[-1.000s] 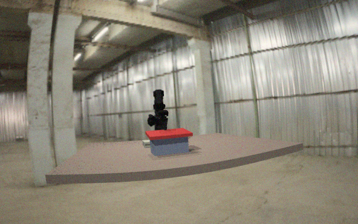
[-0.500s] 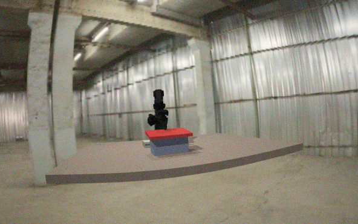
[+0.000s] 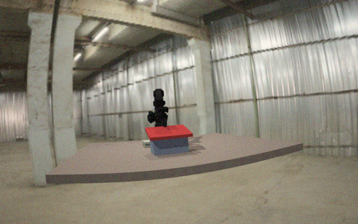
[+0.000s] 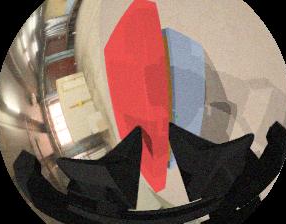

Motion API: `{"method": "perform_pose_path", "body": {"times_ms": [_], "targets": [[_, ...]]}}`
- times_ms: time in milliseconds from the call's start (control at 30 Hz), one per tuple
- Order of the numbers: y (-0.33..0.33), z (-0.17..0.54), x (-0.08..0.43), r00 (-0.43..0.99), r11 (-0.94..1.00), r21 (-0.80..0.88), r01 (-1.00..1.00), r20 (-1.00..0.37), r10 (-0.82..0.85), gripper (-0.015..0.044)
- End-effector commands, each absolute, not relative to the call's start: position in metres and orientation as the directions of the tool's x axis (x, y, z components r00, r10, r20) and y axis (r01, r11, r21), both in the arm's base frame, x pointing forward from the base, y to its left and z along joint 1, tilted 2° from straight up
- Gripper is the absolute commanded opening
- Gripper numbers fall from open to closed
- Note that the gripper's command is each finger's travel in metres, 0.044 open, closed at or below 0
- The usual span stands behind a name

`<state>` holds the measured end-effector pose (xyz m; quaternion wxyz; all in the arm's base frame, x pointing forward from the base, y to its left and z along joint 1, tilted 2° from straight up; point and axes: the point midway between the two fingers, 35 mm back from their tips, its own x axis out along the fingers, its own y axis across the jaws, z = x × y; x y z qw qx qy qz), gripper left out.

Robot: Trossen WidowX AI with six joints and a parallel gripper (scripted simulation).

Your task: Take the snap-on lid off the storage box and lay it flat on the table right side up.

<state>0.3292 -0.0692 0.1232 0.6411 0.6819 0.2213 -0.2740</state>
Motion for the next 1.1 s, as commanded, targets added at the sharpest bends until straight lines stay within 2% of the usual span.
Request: {"method": "perform_pose_path", "body": {"times_ms": [0, 1067], "targets": [[-0.07, 0.132, 0.331, 0.758, -0.082, 0.76, 0.645, -0.649, -0.055, 0.0], [-0.074, 0.174, 0.357, 0.76, -0.082, 0.761, 0.643, -0.648, -0.056, 0.0]]}}
